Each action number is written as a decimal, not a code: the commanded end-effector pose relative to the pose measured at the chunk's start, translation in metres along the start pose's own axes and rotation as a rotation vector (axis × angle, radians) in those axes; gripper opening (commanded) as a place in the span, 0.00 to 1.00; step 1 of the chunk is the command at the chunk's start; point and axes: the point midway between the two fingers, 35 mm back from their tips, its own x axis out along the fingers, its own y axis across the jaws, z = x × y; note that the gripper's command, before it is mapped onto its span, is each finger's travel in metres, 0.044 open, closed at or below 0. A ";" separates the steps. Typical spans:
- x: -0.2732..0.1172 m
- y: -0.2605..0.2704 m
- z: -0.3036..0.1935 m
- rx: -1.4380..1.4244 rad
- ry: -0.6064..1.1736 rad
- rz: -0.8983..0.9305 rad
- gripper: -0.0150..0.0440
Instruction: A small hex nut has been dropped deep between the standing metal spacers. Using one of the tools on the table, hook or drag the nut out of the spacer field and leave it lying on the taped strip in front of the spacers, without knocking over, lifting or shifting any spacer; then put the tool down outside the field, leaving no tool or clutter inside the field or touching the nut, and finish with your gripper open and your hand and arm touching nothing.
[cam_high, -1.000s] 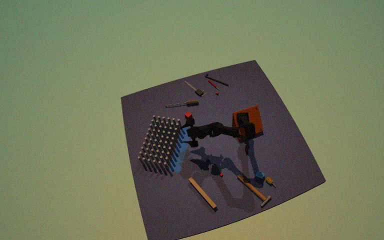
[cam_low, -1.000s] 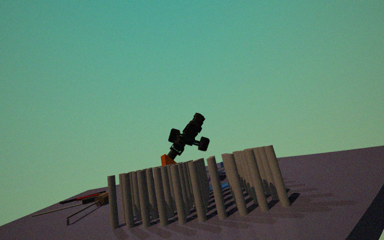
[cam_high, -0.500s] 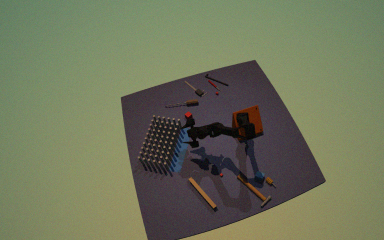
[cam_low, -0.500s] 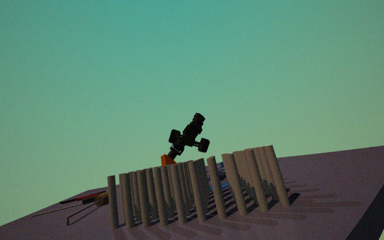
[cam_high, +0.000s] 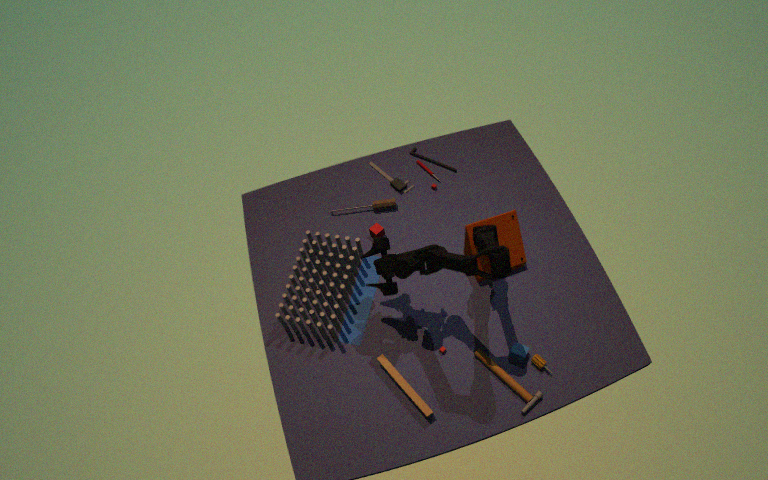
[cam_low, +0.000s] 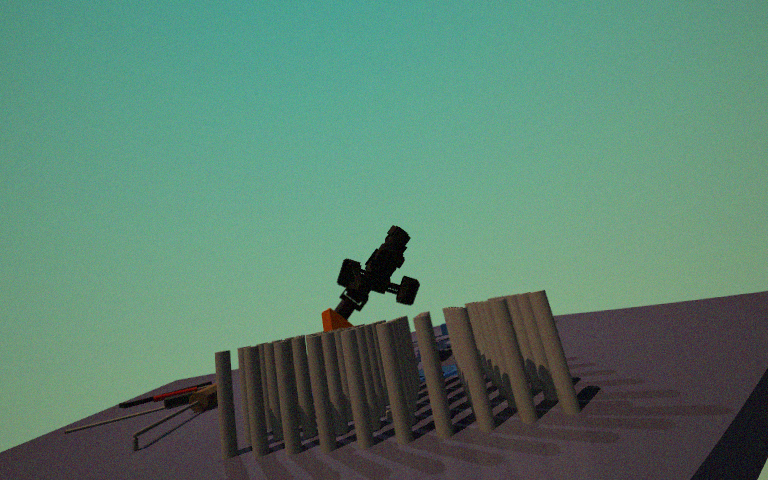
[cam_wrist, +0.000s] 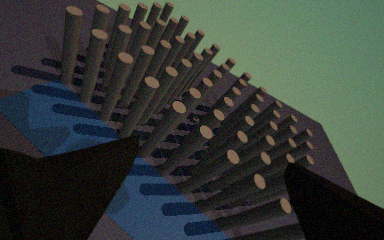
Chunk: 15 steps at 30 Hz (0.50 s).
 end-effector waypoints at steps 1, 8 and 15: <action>0.000 0.000 -0.001 -0.004 0.005 0.003 1.00; 0.015 -0.050 -0.010 0.274 0.078 -0.107 1.00; 0.031 -0.144 -0.039 0.970 0.179 -0.301 1.00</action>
